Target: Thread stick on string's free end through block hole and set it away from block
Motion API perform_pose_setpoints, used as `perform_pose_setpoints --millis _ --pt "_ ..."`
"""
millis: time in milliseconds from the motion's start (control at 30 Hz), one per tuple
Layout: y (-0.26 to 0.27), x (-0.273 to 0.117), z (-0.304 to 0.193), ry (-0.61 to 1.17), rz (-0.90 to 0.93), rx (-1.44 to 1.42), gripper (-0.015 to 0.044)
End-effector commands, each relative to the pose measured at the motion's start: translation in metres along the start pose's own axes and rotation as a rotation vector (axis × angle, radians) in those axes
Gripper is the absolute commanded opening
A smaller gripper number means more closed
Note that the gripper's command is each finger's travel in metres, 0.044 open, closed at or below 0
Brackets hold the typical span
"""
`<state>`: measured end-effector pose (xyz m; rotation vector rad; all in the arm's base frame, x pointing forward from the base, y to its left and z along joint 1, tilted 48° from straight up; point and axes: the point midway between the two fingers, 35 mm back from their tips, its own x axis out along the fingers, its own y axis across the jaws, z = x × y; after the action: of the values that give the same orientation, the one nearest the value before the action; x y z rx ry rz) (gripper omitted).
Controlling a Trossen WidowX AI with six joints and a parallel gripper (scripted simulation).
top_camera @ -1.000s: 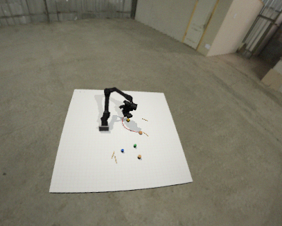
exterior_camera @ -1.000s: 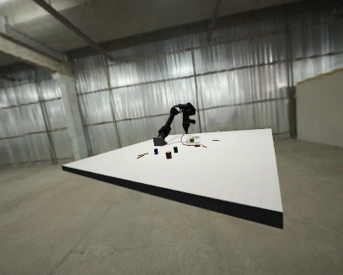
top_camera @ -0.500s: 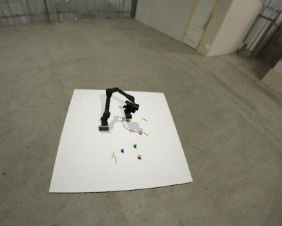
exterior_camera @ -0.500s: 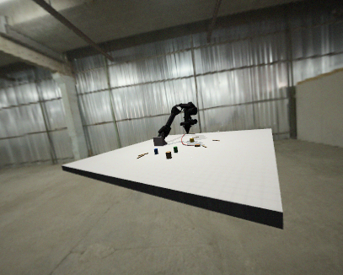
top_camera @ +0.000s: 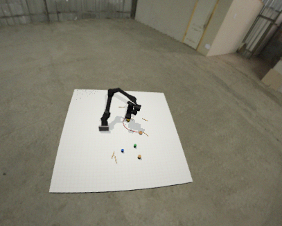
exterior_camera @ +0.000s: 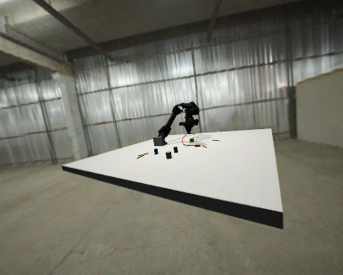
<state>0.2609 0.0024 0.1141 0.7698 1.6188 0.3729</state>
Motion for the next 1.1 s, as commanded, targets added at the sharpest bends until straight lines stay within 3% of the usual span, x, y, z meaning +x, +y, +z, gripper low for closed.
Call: perform_pose_setpoints --millis 0,1067 --pt "-0.003 0.000 0.007 0.002 -0.011 0.103 0.0000" --pt "-0.020 0.002 0.045 0.012 -0.073 0.906 0.0000"
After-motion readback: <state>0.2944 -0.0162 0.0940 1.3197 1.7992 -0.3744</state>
